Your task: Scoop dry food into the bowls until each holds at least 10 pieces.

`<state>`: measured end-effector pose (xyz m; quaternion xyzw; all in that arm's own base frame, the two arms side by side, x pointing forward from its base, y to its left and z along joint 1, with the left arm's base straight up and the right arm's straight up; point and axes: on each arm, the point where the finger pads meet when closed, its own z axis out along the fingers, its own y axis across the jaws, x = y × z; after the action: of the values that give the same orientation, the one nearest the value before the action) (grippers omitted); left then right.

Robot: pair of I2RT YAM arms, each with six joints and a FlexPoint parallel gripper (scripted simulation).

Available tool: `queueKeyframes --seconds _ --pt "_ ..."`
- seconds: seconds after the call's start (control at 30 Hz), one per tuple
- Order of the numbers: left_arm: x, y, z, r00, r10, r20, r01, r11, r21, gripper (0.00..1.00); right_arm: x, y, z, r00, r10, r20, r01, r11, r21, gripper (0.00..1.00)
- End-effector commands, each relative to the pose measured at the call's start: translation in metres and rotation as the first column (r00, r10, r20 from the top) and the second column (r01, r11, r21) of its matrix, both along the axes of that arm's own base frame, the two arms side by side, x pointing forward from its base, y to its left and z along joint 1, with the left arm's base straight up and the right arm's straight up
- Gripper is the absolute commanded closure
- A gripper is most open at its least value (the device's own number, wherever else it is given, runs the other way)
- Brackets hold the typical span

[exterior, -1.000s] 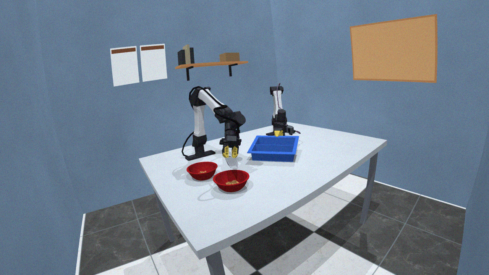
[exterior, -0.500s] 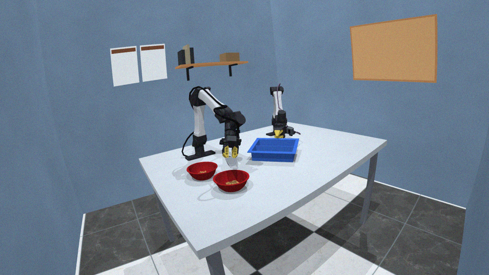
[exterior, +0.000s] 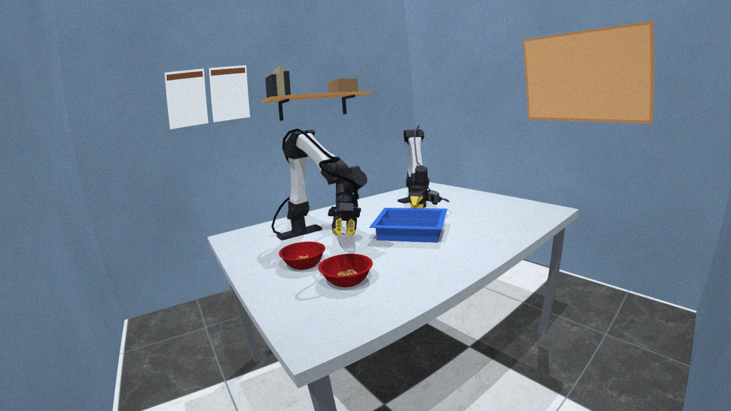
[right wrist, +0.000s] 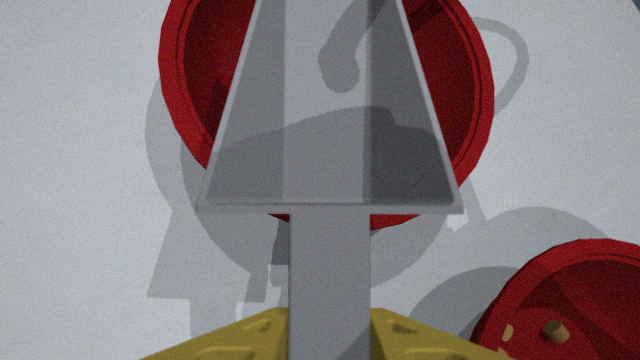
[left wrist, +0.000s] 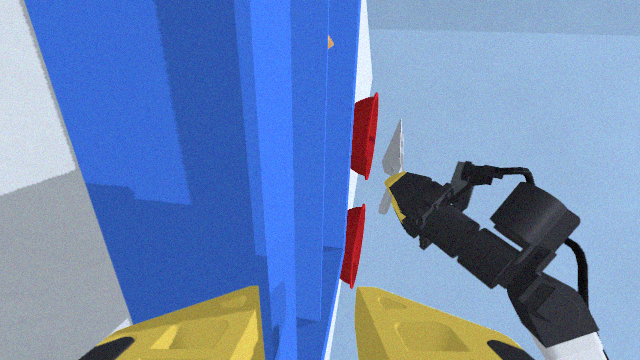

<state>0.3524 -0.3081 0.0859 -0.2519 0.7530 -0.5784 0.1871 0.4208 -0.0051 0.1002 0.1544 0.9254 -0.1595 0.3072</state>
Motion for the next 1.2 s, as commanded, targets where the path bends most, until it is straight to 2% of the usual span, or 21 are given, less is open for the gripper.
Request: queueKeyframes --seconds 0.0,0.13,0.17,0.5,0.57,0.7,0.77,1.17 --pt "-0.004 -0.002 -0.007 1.000 -0.003 0.011 0.003 1.000 -0.006 0.72 0.009 -0.002 0.019 0.998 -0.007 0.068 0.007 1.000 -0.004 1.00" --pt "0.000 -0.003 0.003 0.999 -0.002 0.035 0.003 1.000 -0.022 0.72 0.009 -0.002 0.019 0.998 -0.007 0.068 0.007 1.000 -0.004 1.00" --pt "-0.006 -0.001 -0.013 1.000 -0.004 0.007 0.004 1.000 0.000 0.72 0.009 -0.002 0.019 0.998 -0.007 0.068 0.007 1.000 -0.004 1.00" --pt "-0.002 -0.002 -0.014 0.999 0.000 0.037 0.000 1.000 -0.010 0.72 0.009 -0.002 0.019 0.998 -0.007 0.068 0.007 1.000 -0.004 1.00" --pt "-0.007 0.001 -0.022 1.000 0.000 0.021 0.000 1.000 0.002 0.72 0.009 -0.002 0.019 0.998 -0.007 0.068 0.007 1.000 -0.004 1.00" --pt "0.000 -0.001 -0.016 0.999 0.007 0.039 -0.007 1.000 -0.014 0.72 0.009 -0.002 0.019 0.998 -0.007 0.068 0.007 1.000 -0.004 1.00" --pt "-0.008 0.002 -0.027 1.000 0.001 0.019 -0.001 1.000 0.005 0.72 0.009 -0.002 0.019 0.998 -0.007 0.068 0.007 1.000 -0.004 1.00" --pt "-0.006 0.002 -0.034 1.000 0.006 0.016 -0.006 1.000 0.010 0.72 0.009 -0.002 0.019 0.998 -0.007 0.068 0.007 1.000 -0.004 1.00"
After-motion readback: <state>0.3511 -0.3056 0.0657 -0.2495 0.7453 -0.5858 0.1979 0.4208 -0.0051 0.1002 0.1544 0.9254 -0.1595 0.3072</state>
